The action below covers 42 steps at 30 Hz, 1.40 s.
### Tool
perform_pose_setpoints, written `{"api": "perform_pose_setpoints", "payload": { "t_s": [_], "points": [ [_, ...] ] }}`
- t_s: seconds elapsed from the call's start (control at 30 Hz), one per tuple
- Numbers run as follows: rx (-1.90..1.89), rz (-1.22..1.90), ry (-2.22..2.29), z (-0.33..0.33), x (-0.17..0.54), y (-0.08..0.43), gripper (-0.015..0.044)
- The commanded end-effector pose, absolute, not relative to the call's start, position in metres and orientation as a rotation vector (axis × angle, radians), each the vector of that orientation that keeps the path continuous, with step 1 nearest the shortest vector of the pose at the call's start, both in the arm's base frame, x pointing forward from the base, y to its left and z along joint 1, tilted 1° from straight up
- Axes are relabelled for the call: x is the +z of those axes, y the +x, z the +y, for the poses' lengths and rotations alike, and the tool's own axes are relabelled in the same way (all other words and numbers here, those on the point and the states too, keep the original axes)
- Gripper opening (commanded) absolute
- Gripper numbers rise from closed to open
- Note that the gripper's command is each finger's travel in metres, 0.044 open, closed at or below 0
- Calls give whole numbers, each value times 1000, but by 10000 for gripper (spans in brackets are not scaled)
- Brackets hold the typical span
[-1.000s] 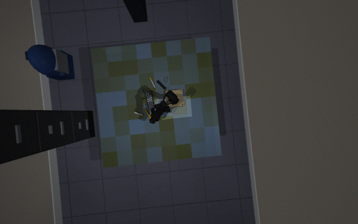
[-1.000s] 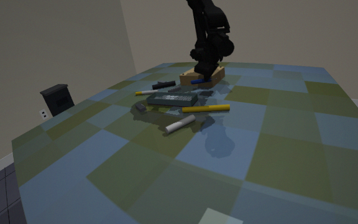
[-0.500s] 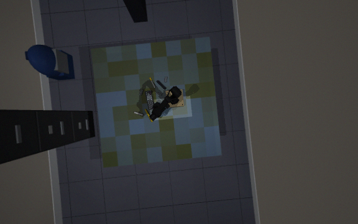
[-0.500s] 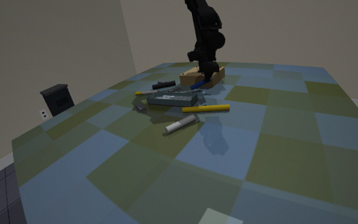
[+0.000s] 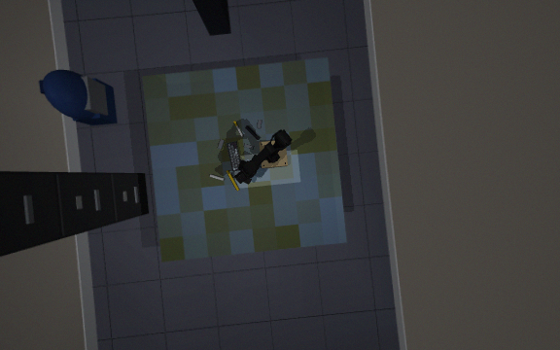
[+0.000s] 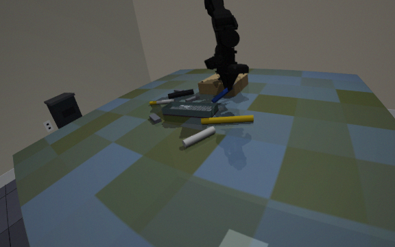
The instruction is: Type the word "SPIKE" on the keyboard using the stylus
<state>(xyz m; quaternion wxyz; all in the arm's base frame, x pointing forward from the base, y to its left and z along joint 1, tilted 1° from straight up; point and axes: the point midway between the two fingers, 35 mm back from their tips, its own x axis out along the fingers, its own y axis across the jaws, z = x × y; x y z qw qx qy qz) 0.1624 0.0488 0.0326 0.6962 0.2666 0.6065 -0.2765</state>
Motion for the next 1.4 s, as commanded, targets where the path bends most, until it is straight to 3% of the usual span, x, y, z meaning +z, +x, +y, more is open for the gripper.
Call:
{"api": "perform_pose_setpoints", "payload": {
  "t_s": [0.0, 0.97, 1.37],
  "points": [
    [-504, 1351, 537, 48, 33, 163, 0],
    [210, 1075, -94, 43, 36, 175, 0],
    [255, 1035, -159, 43, 34, 177, 0]
  ]
}}
